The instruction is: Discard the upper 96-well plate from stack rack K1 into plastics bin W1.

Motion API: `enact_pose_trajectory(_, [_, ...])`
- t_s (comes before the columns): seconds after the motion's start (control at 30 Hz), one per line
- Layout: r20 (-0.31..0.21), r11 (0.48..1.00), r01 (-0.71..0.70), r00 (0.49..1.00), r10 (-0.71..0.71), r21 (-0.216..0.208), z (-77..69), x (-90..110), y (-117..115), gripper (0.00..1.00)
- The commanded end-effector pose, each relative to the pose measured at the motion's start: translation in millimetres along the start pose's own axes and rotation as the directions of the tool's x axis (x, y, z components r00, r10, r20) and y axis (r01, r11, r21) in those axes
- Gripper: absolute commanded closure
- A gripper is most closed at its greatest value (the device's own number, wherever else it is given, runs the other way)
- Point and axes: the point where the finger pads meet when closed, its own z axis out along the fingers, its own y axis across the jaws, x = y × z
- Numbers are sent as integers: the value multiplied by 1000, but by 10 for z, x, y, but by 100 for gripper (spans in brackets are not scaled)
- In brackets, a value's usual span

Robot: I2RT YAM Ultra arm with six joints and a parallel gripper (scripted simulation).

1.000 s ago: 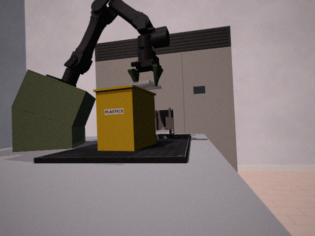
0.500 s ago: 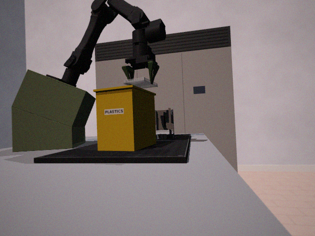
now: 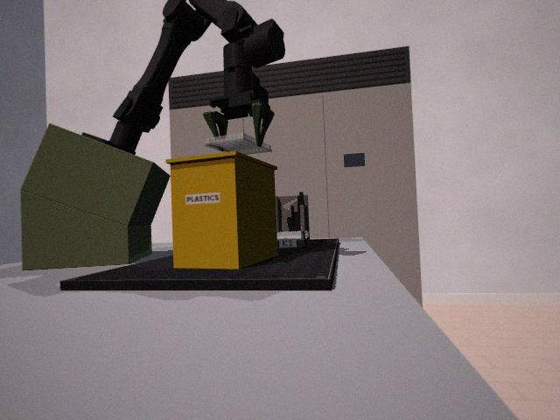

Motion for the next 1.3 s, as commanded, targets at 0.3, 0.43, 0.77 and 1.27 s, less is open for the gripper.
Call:
enact_pose_trajectory(0.3, [9,999,25,1000,-25,20,-53,344,-60,100])
enact_pose_trajectory(0.43, [9,999,25,1000,-25,20,-52,479,-61,100])
enact_pose_trajectory(0.77, [8,999,25,1000,-25,20,-51,623,-69,100])
enact_pose_trajectory(1.27, [8,999,25,1000,-25,20,-51,612,-68,100])
